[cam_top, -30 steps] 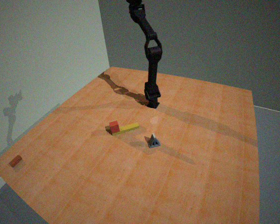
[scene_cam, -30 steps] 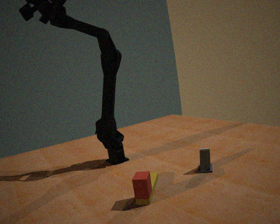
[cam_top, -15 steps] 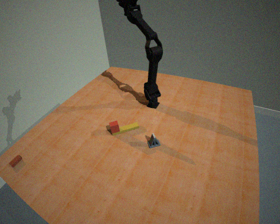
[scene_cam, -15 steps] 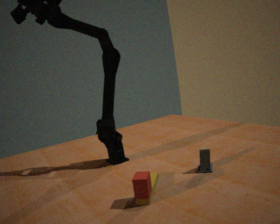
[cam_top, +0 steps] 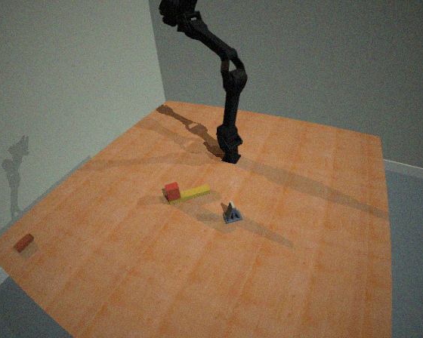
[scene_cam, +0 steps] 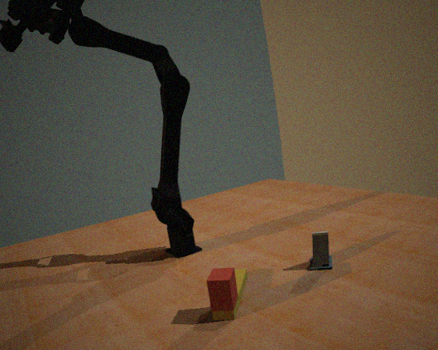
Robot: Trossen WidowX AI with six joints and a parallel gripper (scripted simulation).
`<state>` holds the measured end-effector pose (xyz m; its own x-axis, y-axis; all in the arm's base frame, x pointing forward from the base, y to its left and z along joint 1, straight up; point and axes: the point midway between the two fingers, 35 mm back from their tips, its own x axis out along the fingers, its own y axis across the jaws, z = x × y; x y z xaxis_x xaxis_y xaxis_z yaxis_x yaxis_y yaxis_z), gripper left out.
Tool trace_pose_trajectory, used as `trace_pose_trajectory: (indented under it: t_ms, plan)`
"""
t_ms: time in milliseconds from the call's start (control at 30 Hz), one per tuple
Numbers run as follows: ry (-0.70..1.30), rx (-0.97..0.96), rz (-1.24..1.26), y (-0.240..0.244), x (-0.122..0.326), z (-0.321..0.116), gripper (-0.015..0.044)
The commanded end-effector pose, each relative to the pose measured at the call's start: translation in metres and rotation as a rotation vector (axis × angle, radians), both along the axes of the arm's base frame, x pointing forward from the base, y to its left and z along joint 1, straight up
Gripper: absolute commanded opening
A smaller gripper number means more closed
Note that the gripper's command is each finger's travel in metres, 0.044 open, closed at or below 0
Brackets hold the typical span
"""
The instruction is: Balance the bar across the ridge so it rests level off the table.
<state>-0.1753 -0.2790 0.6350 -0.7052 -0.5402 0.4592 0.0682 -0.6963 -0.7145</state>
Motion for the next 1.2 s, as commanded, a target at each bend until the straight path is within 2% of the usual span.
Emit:
trace_pose_trajectory:
  t_ms: [0, 600, 1167]
  plan:
    - [0.001, 0.069, 0.052, -0.017, 0.013, -0.012, 0.0315]
    - [0.122, 0.483, 0.339, -0.095, 0.108, -0.087, 0.0315]
    - [0.352, 0.837, 0.635, -0.121, 0.221, -0.166, 0.0315]
